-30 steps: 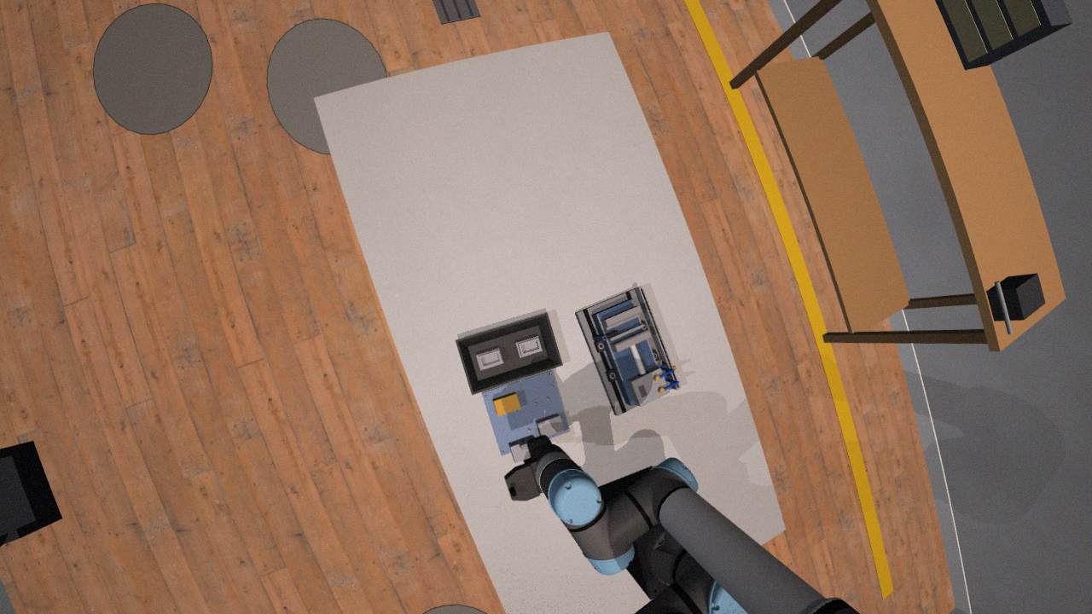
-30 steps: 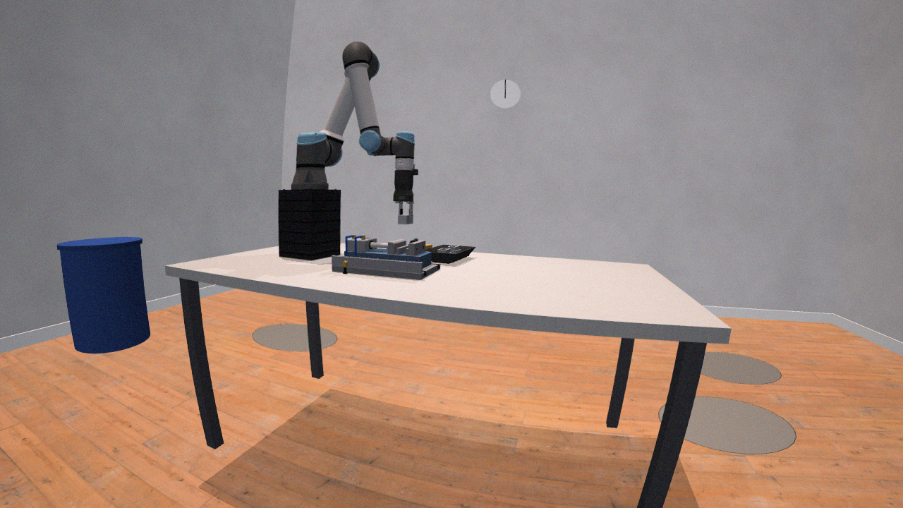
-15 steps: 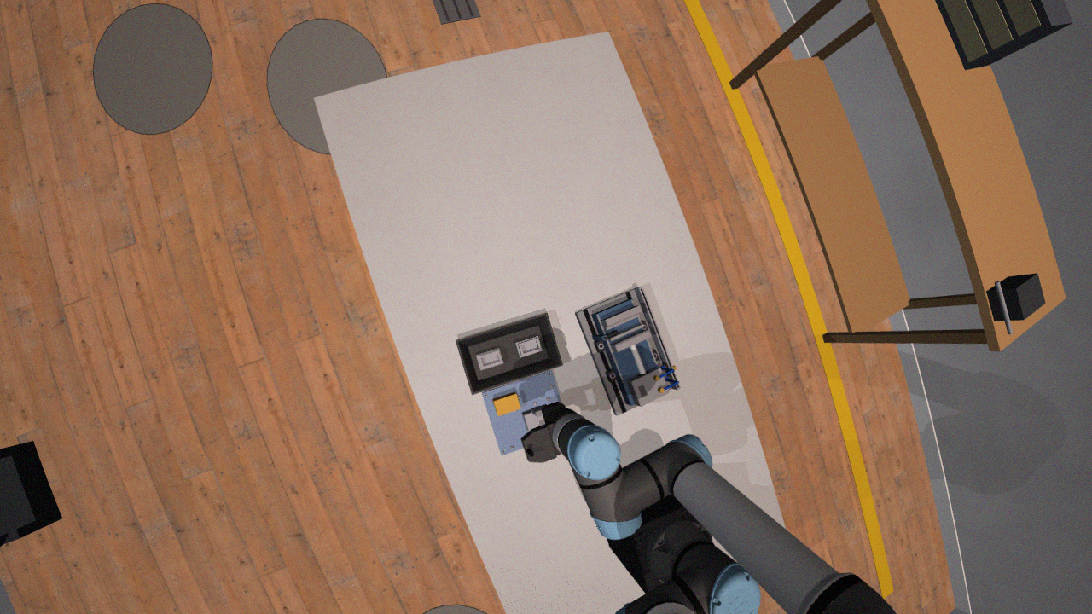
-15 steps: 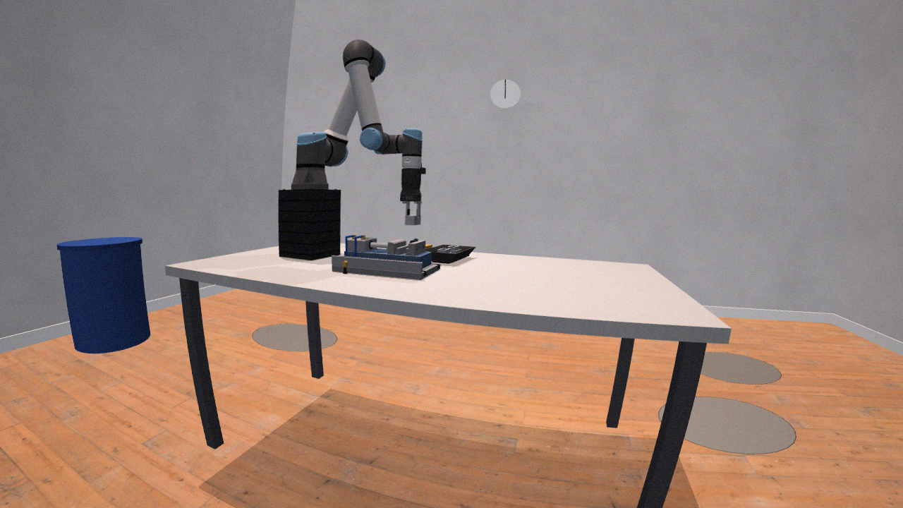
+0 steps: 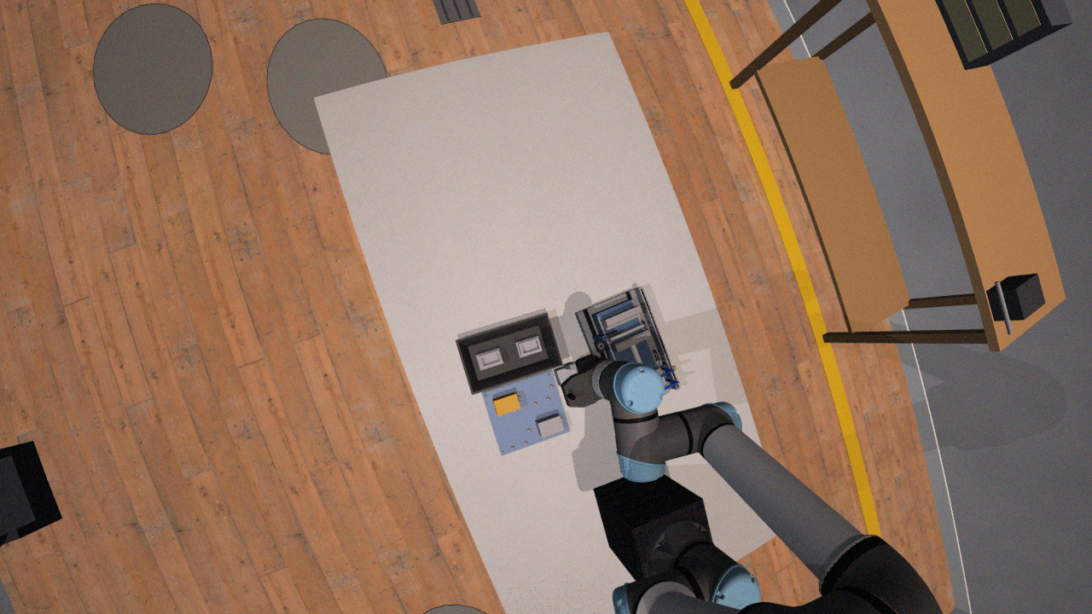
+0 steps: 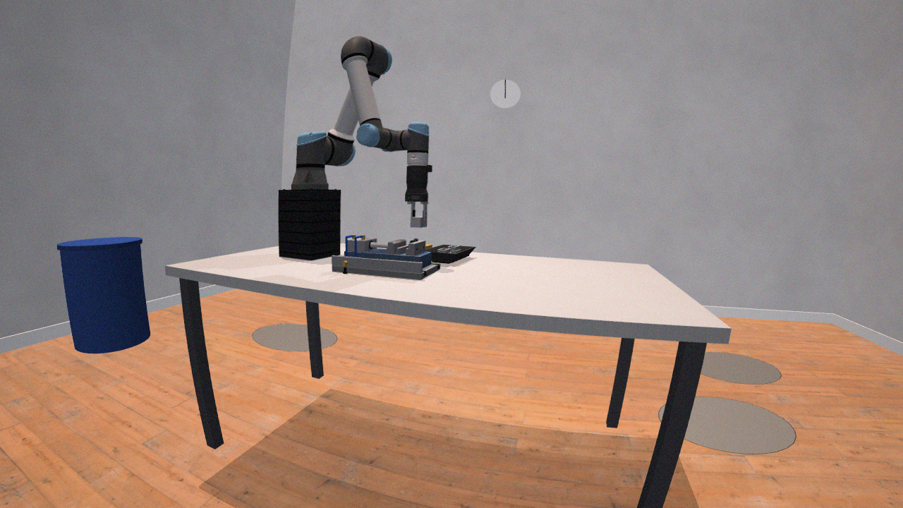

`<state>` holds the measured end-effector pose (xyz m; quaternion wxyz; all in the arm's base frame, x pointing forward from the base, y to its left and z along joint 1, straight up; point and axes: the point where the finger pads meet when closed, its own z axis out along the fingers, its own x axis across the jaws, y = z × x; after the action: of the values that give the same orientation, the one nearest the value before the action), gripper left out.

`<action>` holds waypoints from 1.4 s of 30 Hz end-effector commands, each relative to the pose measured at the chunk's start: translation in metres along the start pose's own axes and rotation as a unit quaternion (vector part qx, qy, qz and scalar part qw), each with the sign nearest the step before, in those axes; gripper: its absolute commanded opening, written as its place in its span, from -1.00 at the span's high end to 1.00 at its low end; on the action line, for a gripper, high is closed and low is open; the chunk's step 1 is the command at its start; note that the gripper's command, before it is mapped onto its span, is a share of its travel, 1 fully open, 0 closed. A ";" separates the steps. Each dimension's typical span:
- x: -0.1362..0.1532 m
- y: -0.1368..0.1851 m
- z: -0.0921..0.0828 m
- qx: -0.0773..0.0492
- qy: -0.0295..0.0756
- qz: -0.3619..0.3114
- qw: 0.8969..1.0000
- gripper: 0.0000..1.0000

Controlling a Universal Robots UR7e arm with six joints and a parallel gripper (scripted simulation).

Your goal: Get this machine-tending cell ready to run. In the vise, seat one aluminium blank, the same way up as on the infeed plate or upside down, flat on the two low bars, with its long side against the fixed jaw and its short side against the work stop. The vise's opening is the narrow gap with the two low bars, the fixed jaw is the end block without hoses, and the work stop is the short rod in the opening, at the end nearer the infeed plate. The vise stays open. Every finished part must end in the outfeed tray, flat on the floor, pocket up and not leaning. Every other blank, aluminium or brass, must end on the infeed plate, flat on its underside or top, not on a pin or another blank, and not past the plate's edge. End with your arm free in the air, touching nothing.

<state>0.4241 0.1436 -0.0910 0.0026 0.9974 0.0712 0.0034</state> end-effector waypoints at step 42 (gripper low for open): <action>0.050 0.200 0.002 0.003 -0.002 -0.030 1.000 1.00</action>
<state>0.4996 -0.0467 -0.0926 -0.0003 0.9948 0.1016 -0.0005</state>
